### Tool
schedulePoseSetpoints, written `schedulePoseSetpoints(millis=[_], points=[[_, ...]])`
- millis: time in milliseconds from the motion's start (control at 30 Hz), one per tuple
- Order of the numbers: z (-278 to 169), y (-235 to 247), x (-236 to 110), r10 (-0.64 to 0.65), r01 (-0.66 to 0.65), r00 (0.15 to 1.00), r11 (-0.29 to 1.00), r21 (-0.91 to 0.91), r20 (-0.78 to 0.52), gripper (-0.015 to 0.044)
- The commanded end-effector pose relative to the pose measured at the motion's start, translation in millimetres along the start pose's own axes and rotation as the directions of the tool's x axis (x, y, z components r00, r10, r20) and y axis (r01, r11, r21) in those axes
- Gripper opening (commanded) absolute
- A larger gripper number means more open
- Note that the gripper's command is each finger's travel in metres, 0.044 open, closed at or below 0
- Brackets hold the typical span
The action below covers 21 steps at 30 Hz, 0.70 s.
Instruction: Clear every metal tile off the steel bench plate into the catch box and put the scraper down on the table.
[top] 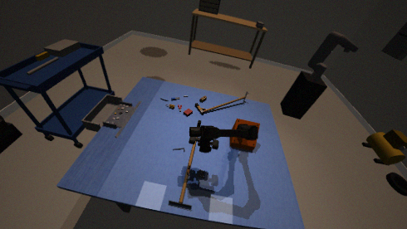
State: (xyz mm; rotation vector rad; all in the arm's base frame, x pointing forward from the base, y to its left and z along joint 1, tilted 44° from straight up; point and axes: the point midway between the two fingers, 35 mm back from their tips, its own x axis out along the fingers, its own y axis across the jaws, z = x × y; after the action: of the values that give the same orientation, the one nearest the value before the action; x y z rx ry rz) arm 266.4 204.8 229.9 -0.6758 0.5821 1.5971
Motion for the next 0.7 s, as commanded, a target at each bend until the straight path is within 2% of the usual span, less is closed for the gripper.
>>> schedulePoseSetpoints(millis=[0, 667], points=[[-0.9, -1.3, 11.2, 0.003, -0.003, 1.000, 1.000, 0.002, -0.006, 0.0000], [-0.9, -5.9, 63.3, 0.002, -0.002, 1.000, 1.000, 0.000, -0.009, 0.0000]])
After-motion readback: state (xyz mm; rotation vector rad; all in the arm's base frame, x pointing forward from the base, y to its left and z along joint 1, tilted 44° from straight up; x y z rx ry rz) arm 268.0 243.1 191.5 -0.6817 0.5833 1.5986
